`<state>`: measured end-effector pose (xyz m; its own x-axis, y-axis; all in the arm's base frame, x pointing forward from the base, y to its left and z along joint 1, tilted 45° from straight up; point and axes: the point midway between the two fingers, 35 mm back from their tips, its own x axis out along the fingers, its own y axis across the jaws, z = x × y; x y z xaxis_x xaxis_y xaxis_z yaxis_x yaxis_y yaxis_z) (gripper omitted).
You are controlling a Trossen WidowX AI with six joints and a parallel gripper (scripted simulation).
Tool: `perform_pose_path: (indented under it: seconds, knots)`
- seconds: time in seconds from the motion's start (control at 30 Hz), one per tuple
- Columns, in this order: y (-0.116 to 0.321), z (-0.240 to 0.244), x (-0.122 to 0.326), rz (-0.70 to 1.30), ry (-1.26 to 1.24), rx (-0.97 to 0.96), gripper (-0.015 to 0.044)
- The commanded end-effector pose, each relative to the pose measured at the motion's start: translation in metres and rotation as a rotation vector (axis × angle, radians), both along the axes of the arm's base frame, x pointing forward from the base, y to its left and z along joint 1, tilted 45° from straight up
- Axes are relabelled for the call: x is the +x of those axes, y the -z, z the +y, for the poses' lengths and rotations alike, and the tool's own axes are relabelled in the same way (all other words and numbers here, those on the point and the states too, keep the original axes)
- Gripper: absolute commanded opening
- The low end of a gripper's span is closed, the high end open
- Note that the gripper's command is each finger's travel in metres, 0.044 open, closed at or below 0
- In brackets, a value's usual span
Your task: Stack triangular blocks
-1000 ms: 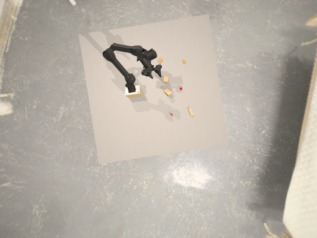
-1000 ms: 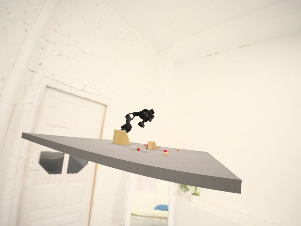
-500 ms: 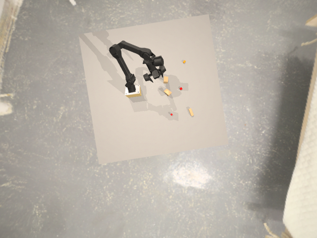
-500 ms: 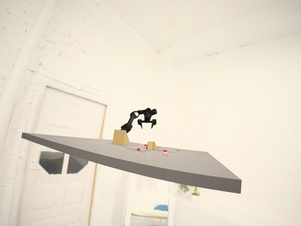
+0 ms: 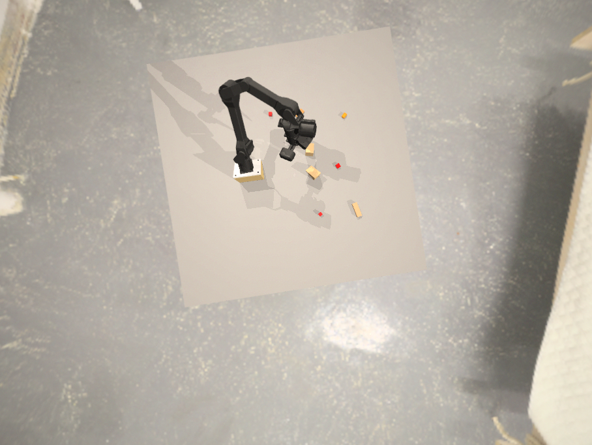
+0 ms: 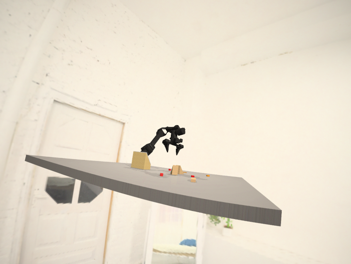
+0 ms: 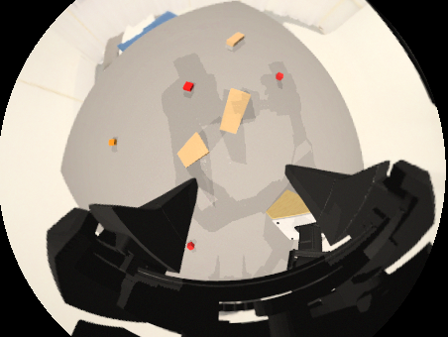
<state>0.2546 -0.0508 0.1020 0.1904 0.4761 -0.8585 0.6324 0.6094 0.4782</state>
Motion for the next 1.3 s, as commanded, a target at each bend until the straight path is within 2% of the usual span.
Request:
perform_pose_path:
  seconds: [0.0, 0.47, 0.93, 1.27]
  knots:
    - [0.019, 0.007, 0.024, -0.389, -0.603, 0.141, 0.044]
    - [0.04, 0.008, 0.047, -0.896, -0.999, 0.191, 0.044]
    - [0.06, 0.007, 0.066, -1.469, -1.291, 0.053, 0.044]
    - [0.061, 0.006, 0.067, -1.494, -1.302, 0.042, 0.044]
